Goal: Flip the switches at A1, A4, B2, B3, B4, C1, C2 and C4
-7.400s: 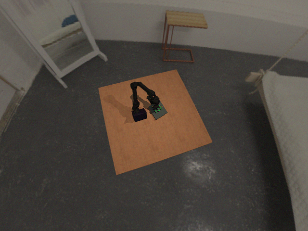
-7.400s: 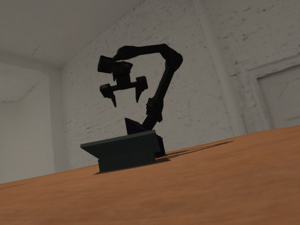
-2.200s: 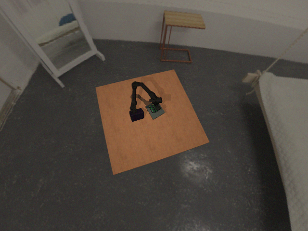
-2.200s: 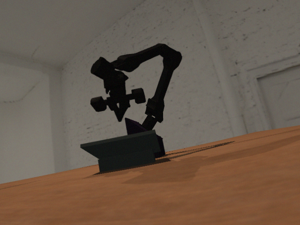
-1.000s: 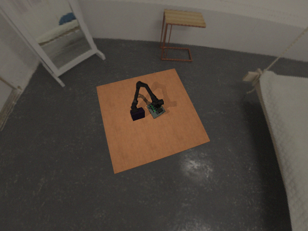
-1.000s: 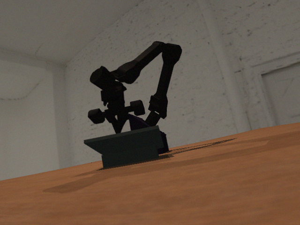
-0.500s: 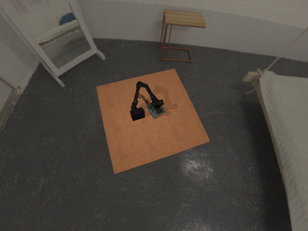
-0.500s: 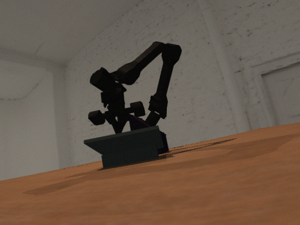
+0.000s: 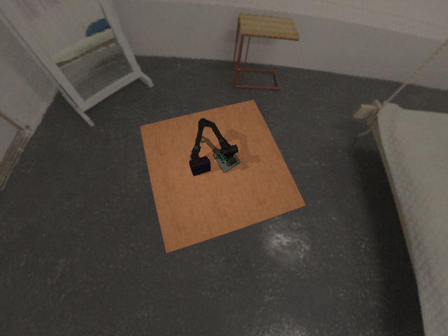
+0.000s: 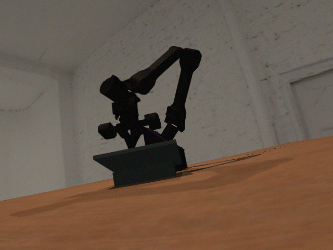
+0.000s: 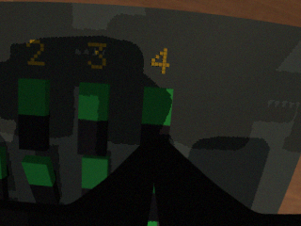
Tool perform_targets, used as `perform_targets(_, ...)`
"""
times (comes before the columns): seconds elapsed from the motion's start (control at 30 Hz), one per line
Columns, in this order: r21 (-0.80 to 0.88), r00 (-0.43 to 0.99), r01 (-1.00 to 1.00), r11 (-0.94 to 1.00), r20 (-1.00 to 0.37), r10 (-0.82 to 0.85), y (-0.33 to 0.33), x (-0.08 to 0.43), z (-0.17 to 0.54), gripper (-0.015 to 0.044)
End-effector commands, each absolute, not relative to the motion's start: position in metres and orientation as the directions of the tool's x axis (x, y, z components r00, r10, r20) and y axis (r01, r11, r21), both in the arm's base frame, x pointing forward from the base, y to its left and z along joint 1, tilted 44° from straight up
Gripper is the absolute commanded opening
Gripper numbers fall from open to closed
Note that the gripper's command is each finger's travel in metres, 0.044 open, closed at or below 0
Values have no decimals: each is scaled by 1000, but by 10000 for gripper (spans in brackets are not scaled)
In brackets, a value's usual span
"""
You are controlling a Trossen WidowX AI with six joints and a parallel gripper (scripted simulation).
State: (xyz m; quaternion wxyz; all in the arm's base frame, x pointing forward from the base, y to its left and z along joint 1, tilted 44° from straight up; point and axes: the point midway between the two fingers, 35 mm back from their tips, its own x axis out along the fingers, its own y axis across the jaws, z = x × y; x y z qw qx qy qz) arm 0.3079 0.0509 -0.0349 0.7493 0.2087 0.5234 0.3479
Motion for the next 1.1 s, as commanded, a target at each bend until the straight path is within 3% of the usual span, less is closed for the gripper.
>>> perform_targets(0.0,681,205,-299,669,-638,742,52,307,-36,0)
perform_targets(1.07,681,205,-299,669,-638,742,56,308,-39,0)
